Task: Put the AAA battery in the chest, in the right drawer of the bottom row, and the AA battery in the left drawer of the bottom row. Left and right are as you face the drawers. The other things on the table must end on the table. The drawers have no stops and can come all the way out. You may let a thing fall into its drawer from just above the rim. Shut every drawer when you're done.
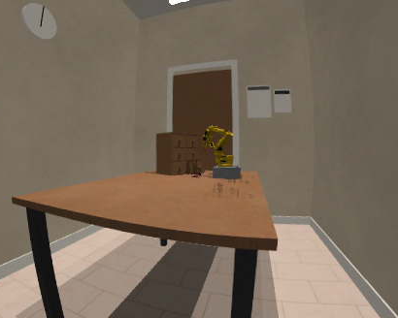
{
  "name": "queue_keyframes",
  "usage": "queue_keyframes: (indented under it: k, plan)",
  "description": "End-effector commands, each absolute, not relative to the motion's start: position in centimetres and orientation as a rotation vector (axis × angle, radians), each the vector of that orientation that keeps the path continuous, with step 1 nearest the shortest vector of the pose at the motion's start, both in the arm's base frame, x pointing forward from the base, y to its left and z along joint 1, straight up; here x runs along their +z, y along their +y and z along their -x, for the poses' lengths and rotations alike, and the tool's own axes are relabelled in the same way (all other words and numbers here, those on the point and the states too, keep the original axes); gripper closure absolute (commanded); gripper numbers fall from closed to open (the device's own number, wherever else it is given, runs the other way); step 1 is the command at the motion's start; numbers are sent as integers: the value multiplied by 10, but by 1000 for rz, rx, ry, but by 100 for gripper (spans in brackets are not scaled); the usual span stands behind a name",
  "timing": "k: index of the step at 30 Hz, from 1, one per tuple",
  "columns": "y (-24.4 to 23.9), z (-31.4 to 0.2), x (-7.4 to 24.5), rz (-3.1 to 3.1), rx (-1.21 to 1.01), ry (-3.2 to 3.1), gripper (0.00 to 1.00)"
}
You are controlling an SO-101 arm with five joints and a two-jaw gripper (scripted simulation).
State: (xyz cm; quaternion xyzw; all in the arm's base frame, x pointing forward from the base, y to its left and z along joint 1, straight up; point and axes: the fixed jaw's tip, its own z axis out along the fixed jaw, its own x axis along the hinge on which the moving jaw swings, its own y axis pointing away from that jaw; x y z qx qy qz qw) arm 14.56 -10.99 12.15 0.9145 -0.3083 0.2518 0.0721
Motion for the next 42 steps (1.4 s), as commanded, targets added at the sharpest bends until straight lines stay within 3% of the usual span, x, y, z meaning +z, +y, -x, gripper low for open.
queue_keyframes:
  k: [1,16,31,42]
  plan:
    - [-110,-143,119,-2752,739,-928,100]
    - [-110,-143,119,-2752,739,-928,100]
    - [-100,-129,64,-2752,749,-891,100]
    - [-100,-129,64,-2752,749,-891,100]
